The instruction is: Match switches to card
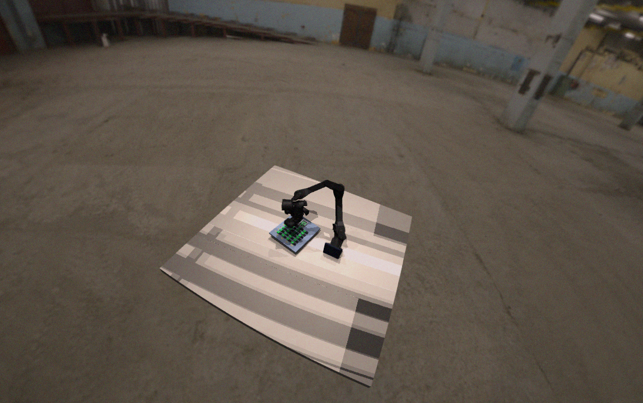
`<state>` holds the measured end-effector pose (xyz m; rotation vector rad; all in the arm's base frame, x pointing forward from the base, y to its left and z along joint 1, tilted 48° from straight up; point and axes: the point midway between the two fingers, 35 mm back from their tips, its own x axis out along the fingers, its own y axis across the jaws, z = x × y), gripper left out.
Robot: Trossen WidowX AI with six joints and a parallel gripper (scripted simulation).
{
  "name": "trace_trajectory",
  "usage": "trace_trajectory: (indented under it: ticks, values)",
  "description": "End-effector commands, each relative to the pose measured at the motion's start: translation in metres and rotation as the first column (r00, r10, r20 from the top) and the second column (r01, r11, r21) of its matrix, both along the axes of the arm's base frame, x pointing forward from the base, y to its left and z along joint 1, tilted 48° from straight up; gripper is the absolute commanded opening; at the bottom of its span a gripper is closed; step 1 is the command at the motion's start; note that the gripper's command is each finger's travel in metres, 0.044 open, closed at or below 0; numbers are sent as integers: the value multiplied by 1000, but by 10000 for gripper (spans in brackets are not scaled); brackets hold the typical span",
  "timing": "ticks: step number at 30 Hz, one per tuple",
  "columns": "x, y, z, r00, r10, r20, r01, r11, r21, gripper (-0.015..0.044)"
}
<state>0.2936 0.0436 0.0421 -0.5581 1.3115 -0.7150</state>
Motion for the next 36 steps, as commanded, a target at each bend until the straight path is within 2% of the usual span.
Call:
trace_trajectory:
  ticks: [1,36]
  values:
    - [1,-6,-4,1000,9,4,-9,1000,-4,0]
    - [2,-17,-14,1000,9,5,-9,1000,-5,0]
